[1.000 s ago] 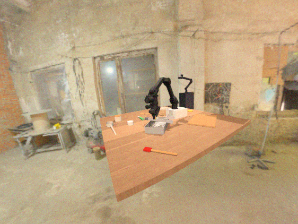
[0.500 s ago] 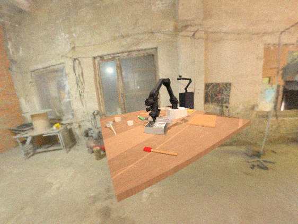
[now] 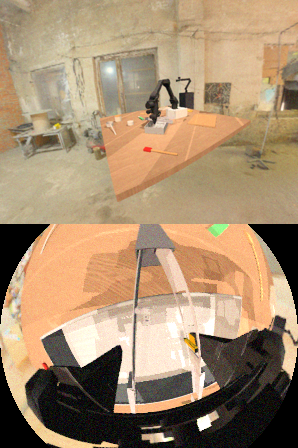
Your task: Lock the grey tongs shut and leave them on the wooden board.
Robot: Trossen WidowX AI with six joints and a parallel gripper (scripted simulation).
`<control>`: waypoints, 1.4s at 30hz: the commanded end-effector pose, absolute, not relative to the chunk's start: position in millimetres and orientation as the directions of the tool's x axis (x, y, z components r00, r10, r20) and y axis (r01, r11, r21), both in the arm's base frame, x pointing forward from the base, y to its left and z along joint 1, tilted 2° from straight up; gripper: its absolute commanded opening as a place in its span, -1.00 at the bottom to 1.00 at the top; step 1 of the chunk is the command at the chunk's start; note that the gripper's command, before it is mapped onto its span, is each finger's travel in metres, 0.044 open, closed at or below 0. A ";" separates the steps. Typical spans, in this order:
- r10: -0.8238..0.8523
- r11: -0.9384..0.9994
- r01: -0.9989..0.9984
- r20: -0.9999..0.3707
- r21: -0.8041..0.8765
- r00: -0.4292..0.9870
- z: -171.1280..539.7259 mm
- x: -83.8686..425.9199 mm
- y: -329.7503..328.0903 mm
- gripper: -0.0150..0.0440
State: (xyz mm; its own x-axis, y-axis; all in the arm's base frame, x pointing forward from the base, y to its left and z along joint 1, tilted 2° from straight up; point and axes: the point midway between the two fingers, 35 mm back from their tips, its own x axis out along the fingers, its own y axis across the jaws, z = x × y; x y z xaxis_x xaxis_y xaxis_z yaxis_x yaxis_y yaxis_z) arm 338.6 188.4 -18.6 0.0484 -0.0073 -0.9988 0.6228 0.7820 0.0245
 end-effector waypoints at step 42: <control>-0.008 0.782 0.623 -0.999 0.023 0.047 -19.7 338.3 188.2 -0.13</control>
